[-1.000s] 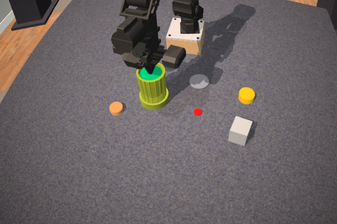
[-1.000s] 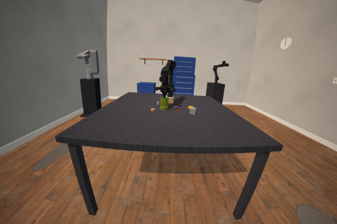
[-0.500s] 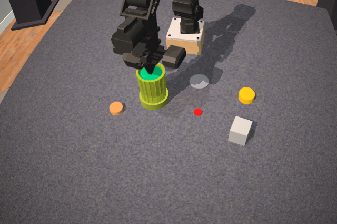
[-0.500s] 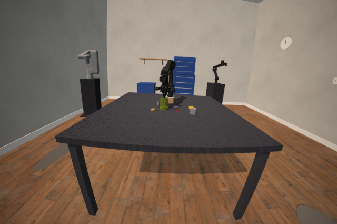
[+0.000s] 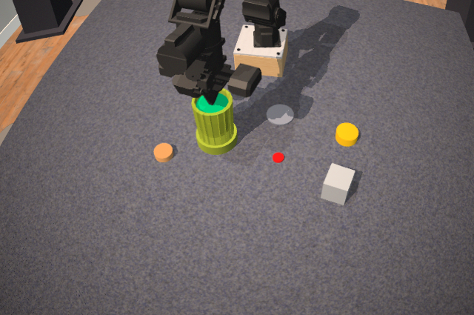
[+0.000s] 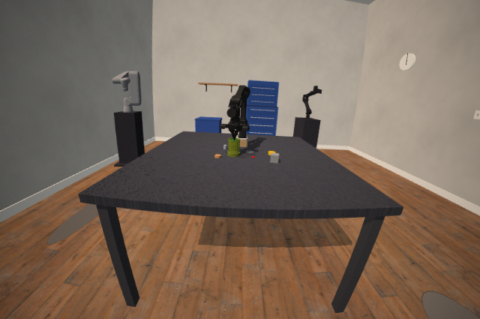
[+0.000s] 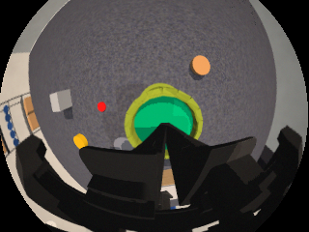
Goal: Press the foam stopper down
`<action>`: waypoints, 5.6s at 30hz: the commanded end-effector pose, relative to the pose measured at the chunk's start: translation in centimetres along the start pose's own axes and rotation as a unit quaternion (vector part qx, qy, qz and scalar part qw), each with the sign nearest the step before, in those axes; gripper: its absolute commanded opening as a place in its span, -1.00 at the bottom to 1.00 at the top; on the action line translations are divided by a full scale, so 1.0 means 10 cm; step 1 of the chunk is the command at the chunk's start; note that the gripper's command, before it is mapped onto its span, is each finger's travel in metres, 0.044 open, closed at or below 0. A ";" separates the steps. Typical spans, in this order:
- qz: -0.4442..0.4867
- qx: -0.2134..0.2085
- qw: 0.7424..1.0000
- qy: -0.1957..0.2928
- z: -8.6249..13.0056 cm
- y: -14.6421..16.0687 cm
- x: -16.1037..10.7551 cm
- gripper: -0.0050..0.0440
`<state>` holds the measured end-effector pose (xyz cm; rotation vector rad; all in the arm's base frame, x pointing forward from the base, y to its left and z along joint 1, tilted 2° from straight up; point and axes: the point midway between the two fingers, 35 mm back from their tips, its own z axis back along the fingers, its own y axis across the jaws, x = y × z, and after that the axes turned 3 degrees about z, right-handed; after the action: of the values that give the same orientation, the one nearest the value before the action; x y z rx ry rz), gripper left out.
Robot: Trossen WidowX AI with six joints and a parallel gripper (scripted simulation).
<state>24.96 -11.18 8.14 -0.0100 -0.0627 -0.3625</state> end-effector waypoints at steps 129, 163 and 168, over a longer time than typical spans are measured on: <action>0.000 0.003 1.000 0.012 -0.15 0.01 -0.10 -0.80; 0.000 0.003 1.000 0.012 -0.17 0.01 -0.10 -0.80; 0.000 0.003 1.000 0.011 0.01 0.01 -0.04 -0.80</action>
<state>24.79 -11.09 7.47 -0.0102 -0.0637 -0.3622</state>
